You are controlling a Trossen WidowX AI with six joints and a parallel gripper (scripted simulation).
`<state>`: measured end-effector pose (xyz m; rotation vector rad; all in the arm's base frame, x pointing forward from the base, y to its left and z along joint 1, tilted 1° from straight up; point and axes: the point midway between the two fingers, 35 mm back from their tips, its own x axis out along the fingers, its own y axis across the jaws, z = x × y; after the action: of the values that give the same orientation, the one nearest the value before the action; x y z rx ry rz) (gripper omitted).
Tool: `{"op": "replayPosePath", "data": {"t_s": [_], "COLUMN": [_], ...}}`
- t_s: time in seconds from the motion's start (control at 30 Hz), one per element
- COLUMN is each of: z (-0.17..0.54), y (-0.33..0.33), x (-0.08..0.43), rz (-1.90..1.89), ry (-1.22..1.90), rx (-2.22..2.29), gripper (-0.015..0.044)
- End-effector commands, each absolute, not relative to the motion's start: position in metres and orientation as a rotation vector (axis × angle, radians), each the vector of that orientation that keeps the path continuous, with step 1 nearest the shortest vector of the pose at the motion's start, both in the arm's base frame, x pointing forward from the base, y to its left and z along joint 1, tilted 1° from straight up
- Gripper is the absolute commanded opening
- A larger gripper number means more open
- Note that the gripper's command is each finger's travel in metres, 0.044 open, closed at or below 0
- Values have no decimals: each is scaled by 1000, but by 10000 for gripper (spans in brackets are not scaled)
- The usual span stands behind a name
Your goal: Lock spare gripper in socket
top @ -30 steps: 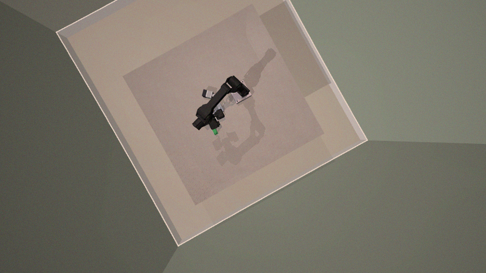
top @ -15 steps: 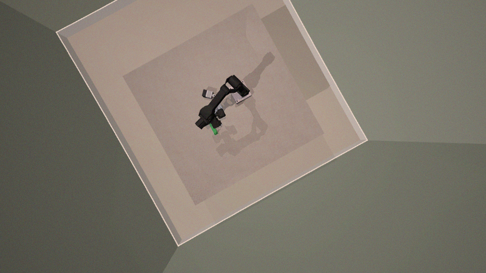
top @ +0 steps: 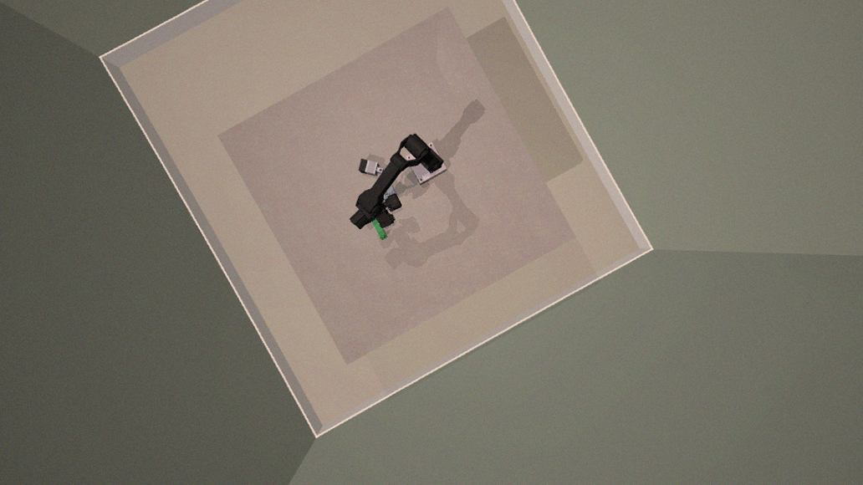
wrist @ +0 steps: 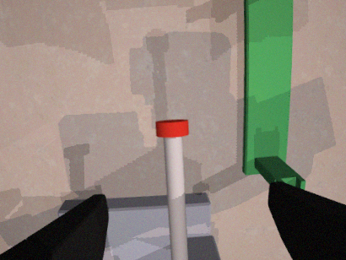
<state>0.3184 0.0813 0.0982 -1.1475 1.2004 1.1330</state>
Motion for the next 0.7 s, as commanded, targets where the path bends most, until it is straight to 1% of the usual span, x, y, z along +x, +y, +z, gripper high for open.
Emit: {"op": "replayPosePath", "data": {"t_s": [0.0,0.67], "z": [90,58], "y": [81,82], "x": [318,317], "rz": [1135,1135], "ry": [1207,1207], "rx": [-1153,-1152], "gripper": [300,300]}}
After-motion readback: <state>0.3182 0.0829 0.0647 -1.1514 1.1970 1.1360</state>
